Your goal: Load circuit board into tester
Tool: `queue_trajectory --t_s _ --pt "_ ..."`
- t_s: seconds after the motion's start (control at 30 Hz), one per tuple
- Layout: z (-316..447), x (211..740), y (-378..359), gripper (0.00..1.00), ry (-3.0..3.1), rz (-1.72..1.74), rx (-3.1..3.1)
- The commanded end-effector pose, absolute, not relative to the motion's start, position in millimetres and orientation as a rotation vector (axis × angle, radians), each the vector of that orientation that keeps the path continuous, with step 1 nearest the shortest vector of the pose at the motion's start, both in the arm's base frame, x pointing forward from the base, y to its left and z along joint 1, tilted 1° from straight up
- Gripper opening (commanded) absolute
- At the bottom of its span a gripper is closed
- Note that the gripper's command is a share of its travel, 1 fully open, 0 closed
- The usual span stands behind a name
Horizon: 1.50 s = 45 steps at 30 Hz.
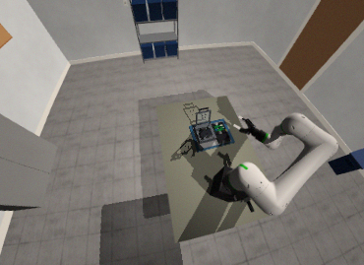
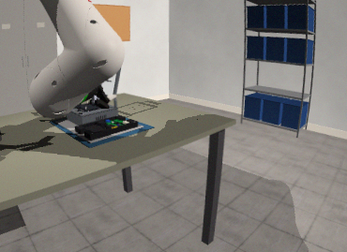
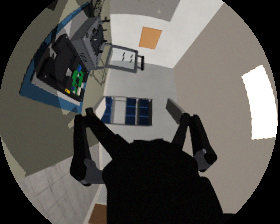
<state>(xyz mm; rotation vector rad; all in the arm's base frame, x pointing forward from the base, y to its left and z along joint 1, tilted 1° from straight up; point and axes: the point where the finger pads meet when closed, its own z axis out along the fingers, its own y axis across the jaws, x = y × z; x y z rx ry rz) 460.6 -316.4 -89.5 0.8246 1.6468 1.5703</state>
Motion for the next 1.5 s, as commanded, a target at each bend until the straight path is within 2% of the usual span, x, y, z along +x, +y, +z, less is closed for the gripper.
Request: queue_trajectory --t_s 0.0,0.67,1.03,1.47 --pt "-89.4 460.7 -316.5 1.0 1.647 1.57 0.824" --pt "-90.2 461.0 -313.1 1.0 1.661 1.582 0.834" --pt "-104.2 458.6 -255.2 1.0 1.947 1.738 1.048" --pt "-117.0 444.2 -212.2 1.0 2.29 1.715 1.362"
